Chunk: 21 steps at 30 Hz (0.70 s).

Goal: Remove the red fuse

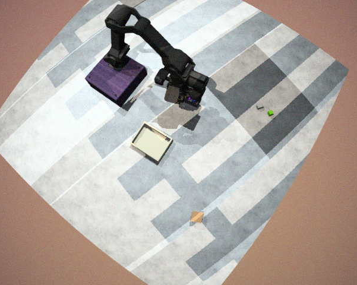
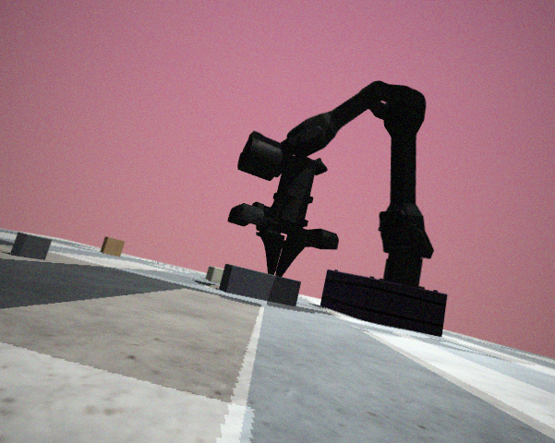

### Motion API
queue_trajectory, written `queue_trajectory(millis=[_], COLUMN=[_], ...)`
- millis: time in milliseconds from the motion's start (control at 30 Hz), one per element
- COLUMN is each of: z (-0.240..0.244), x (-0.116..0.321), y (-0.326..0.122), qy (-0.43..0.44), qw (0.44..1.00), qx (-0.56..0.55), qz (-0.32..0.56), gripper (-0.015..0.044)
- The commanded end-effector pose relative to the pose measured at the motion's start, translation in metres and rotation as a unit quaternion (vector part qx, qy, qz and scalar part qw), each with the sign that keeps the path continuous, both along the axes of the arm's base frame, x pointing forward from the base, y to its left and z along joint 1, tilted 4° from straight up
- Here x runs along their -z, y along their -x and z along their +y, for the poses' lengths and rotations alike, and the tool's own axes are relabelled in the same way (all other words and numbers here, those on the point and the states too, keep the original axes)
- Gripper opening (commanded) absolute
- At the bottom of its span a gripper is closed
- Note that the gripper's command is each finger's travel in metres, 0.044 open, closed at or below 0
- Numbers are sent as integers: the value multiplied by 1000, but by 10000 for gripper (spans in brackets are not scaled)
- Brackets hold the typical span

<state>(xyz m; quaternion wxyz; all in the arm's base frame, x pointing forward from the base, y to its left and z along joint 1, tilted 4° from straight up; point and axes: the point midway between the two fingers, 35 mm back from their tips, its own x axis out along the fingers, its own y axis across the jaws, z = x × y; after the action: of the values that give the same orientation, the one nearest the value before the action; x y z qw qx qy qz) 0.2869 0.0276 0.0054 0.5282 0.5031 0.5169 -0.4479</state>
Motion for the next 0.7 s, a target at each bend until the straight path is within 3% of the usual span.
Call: queue_trajectory(millis=[0,667], z=[0,0], x=[0,-9], y=[0,0], qy=[0,-1], qw=[1000,1000], qx=[0,0], qz=[0,0], gripper=[0,0])
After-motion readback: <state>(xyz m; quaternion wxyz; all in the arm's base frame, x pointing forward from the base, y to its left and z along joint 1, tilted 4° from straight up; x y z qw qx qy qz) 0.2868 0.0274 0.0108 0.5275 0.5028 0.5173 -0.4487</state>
